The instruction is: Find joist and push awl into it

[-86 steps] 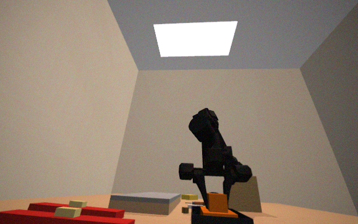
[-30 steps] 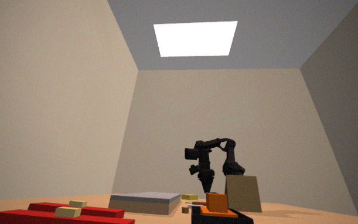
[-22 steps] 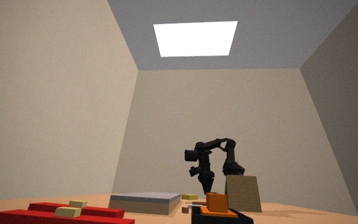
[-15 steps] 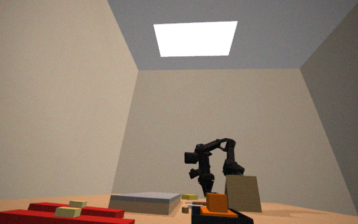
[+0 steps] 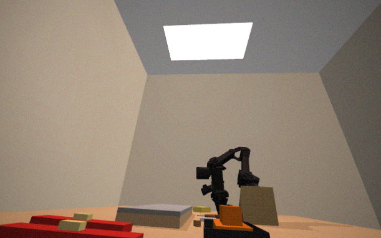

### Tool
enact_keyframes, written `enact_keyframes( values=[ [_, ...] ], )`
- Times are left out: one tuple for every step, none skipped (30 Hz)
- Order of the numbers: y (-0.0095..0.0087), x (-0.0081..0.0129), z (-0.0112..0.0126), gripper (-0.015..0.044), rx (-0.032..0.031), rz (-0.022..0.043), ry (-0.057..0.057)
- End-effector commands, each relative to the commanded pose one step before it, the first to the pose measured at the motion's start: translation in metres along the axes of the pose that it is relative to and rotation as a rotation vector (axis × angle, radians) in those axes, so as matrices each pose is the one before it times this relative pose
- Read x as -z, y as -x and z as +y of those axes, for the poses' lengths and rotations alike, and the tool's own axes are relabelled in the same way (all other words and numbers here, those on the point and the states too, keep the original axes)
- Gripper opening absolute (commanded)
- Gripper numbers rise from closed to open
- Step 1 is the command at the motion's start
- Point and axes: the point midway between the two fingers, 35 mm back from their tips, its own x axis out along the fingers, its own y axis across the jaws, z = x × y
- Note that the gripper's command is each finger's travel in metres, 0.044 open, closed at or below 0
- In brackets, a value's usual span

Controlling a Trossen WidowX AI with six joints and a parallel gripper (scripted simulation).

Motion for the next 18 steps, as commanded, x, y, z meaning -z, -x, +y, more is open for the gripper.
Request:
enact_keyframes(
  values=[
    [-0.00784, 0.00289, -0.00058, 0.044, 0.00742, 0.00761, 0.0078],
    [-0.00117, 0.0001, -0.00013, 0.044, 0.00061, 0.00022, -0.0001],
    [-0.0007, 0.00007, -0.00008, 0.044, 0.00038, 0.00014, -0.0001],
    [-0.00023, 0.00002, -0.00003, 0.044, 0.00013, 0.00005, 0.0],
    [0.0, 0.0, 0.0, 0.044, 0.0, 0.0, 0.0],
    [0.0, 0.0, 0.0, 0.044, 0.0, 0.0, 0.0],
    [0.0, 0.0, 0.0, 0.0414, 0.0, 0.0, 0.0],
    [0.0, 0.0, 0.0, 0.0387, 0.0, 0.0, 0.0],
    [0.0, 0.0, 0.0, 0.0361, 0.0, 0.0, 0.0],
    [0.0, 0.0, 0.0, 0.0335, 0.0, 0.0, 0.0],
    [0.0, 0.0, 0.0, 0.0309, 0.0, 0.0, 0.0],
    [0.0, 0.0, 0.0, 0.0282, 0.0, 0.0, 0.0],
    [0.0, 0.0, 0.0, 0.0256, 0.0, 0.0, 0.0],
    [0.0, 0.0, 0.0, 0.023, 0.0, 0.0, 0.0],
    [0.0, 0.0, 0.0, 0.0204, 0.0, 0.0, 0.0],
    [0.0, 0.0, 0.0, 0.0177, 0.0, 0.0, 0.0],
    [0.0, 0.0, 0.0, 0.0151, 0.0, 0.0, 0.0],
    [0.0, 0.0, 0.0, 0.0125, 0.0, 0.0, 0.0]
  ],
)
